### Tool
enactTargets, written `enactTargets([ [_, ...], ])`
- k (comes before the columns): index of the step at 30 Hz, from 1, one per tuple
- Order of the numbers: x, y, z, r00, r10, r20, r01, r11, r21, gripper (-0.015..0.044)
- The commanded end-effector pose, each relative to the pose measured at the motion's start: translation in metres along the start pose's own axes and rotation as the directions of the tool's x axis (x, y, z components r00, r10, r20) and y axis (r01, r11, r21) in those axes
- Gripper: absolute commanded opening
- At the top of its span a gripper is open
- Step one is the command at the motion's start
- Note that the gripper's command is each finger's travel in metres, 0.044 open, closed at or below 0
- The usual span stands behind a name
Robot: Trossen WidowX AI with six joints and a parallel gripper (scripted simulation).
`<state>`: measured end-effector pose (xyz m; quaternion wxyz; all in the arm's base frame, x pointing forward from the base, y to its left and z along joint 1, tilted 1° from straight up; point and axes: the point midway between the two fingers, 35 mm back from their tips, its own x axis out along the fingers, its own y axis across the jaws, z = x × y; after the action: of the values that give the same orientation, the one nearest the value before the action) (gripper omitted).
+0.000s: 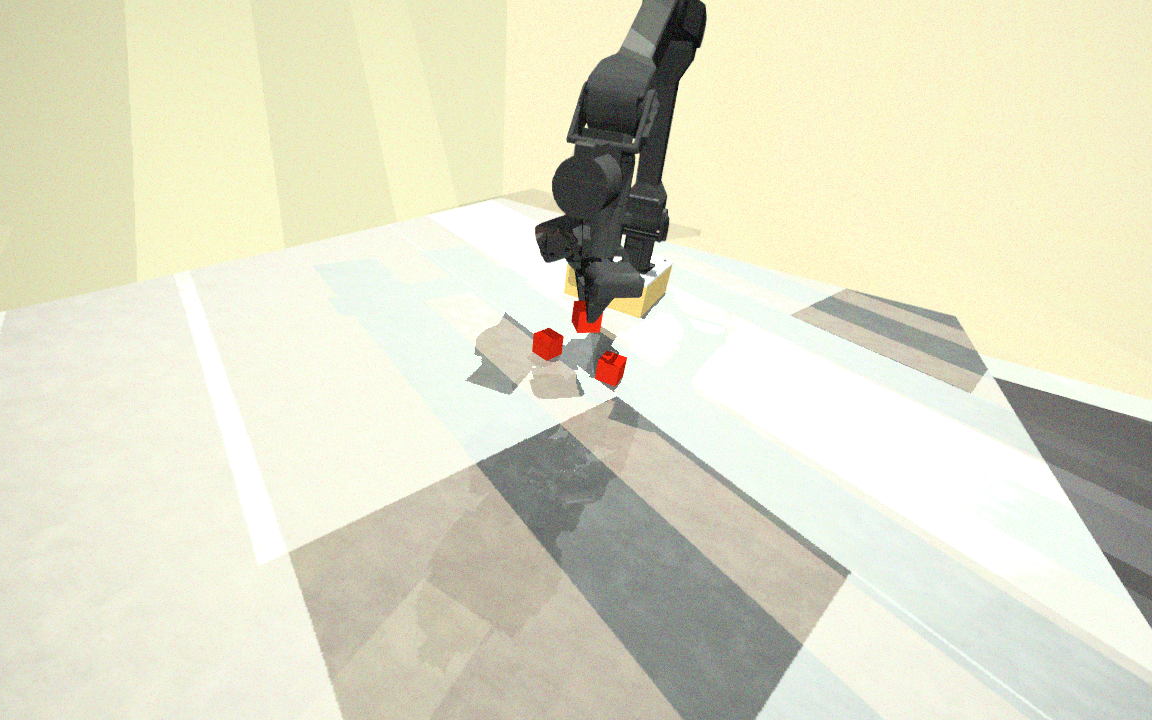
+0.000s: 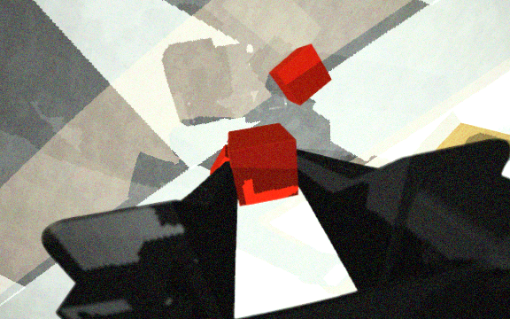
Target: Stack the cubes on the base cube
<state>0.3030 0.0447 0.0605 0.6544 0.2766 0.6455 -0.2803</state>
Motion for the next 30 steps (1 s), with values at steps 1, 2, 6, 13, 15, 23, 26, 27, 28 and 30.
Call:
enactTargets([
  [1,0.001,0.006,-0.013,1.0,0.009,0.002,-0.009,1.0,-0.018,0.0105],
  [2,0.002,0.008,-0.016,1.0,0.009,0.001,-0.009,1.0,-0.024,0.0105],
  [6,0.004,0.012,-0.027,1.0,0.01,0.001,-0.01,0.999,-0.045,0.0105],
  [13,0.008,0.019,-0.047,1.0,0.01,-0.001,-0.01,0.997,-0.083,0.0105],
  [15,0.01,0.02,-0.053,1.0,0.01,-0.001,-0.01,0.996,-0.093,0.0105],
  [23,0.011,0.022,-0.06,1.0,0.01,-0.002,-0.01,0.994,-0.106,0.0105],
  [26,0.011,0.022,-0.06,1.0,0.01,-0.002,-0.01,0.994,-0.106,0.0105],
  [27,0.011,0.022,-0.06,1.0,0.01,-0.002,-0.01,0.994,-0.106,0.0105],
  [28,0.011,0.022,-0.06,1.0,0.01,-0.002,-0.01,0.994,-0.106,0.0105],
  [30,0.011,0.022,-0.06,1.0,0.01,-0.002,-0.01,0.994,-0.106,0.0105],
])
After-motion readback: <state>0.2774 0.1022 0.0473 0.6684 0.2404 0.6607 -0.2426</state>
